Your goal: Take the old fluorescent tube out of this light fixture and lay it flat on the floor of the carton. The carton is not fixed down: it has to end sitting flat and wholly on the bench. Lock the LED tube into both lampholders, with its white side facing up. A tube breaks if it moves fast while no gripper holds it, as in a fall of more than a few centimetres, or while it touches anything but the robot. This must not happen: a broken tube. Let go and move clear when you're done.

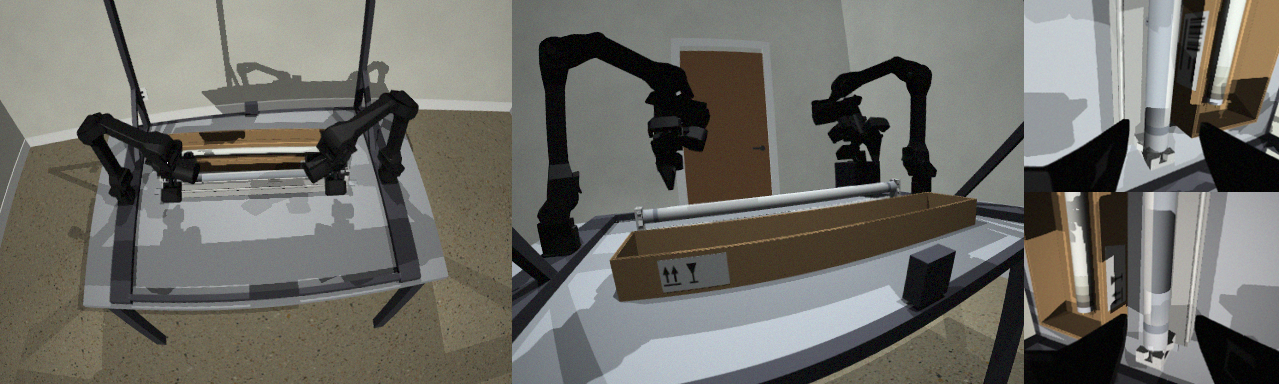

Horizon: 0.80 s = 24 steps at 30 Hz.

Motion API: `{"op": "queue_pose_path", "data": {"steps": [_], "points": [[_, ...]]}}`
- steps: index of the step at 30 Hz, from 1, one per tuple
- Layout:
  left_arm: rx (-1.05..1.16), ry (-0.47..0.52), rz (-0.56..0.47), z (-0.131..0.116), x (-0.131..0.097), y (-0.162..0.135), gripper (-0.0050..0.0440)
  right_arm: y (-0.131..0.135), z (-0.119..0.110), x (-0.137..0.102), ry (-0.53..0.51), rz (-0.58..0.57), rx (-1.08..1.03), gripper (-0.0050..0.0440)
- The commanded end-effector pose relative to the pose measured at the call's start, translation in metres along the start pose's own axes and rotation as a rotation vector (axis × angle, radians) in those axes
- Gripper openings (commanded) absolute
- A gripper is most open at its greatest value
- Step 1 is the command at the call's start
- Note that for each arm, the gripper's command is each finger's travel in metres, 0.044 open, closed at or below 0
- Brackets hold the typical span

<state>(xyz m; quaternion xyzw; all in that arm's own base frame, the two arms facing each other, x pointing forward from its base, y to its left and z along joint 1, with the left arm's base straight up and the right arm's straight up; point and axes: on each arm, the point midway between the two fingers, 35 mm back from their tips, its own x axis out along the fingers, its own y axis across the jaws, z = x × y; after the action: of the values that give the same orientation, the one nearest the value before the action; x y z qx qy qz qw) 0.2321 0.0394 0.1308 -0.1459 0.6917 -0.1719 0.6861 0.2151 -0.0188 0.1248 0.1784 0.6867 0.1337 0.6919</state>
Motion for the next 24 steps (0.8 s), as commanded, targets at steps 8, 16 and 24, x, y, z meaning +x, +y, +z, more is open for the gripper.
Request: {"op": "queue_pose_path", "data": {"steps": [8, 16, 24], "points": [[0.013, -0.013, 0.096, -0.001, 0.0, -0.008, 0.023, 0.006, -0.001, -0.006, -0.01, -0.085, -0.007, 0.023], [0.008, -0.002, 0.35, -0.002, 0.014, -0.022, 0.023, 0.02, -0.002, 0.008, 0.0, -0.335, -0.003, 0.023], [-0.003, 0.012, 0.676, -0.002, 0.039, -0.037, 0.023, 0.041, 0.003, 0.028, -0.01, -0.66, 0.004, 0.023]]}}
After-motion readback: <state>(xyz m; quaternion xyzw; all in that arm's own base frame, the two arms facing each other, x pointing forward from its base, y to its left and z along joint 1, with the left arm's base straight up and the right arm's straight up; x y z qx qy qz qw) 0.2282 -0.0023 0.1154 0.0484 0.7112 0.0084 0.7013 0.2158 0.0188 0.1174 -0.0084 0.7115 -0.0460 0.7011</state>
